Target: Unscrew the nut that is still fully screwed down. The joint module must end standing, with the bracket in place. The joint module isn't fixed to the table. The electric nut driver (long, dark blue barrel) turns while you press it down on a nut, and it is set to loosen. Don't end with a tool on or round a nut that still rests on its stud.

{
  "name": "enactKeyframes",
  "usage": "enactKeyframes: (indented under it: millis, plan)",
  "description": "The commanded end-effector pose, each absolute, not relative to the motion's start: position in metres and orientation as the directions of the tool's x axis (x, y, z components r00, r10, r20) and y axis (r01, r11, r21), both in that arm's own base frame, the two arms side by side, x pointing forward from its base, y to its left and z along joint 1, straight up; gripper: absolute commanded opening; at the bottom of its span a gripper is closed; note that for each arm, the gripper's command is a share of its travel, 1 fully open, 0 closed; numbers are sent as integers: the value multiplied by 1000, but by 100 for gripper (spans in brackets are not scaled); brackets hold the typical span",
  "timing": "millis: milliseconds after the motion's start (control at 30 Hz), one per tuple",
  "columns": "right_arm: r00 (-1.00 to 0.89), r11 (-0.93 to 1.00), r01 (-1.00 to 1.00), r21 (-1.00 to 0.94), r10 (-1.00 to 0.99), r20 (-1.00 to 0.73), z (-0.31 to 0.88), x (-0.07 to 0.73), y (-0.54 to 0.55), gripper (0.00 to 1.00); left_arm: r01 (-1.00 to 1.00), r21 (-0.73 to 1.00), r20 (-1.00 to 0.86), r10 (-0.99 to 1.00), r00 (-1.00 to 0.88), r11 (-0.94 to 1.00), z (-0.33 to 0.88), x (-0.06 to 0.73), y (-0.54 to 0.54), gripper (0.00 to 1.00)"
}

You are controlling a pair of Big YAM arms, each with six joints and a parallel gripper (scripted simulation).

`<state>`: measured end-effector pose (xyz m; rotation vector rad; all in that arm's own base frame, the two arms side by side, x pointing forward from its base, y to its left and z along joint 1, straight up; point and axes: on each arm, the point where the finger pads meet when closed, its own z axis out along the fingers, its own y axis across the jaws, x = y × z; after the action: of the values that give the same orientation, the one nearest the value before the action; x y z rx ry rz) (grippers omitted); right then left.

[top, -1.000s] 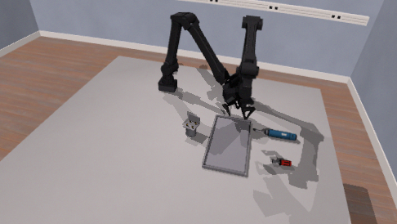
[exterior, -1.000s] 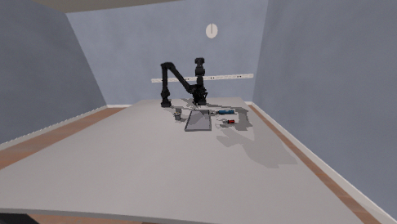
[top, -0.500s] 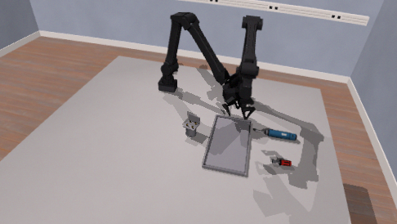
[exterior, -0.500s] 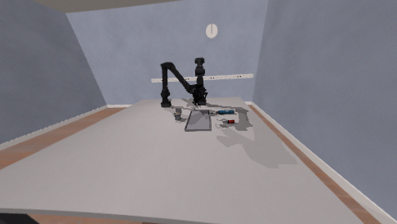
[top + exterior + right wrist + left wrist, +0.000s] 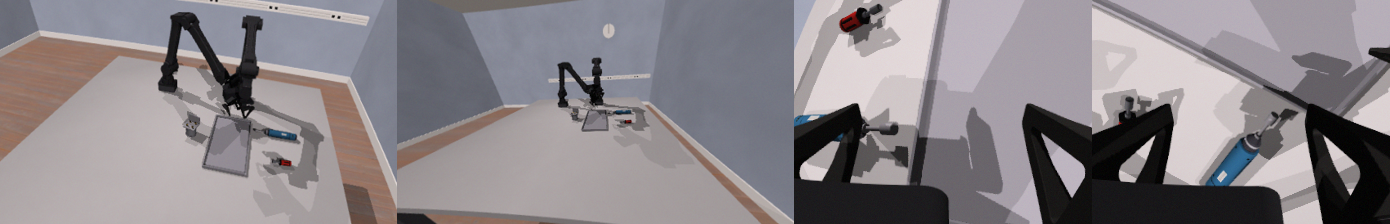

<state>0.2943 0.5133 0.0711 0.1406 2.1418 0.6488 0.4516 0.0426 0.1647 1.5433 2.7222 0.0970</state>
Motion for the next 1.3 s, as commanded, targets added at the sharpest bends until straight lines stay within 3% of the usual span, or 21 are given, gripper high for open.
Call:
enactKeyframes:
  millis: [0,100,133,667,1067,1267]
  plan:
    - [-607,841,-136,524,348,-715,86,298,524,100,854,92,5,858,-514,512,179,462,43,82]
    - [-607,841,-136,524,348,-715,86,298,524,100,854,92,5,858,-514,512,179,462,43,82]
    - [-607,841,-136,524,348,-715,86,298,524,100,854,92,5,858,-514,512,179,462,43,65]
    - [-607,841,-136,524,348,-715,86,298,524,100,854,92,5,858,-514,512,179,462,43,65]
    - [-607,841,-136,524,348,-715,86,298,524,100,654,66,-5,656,-755,753,150,454,79,65]
    - [-607,841,-136,524,348,-715,86,298,524,100,645,61,-2,646,-763,762,146,452,77,65]
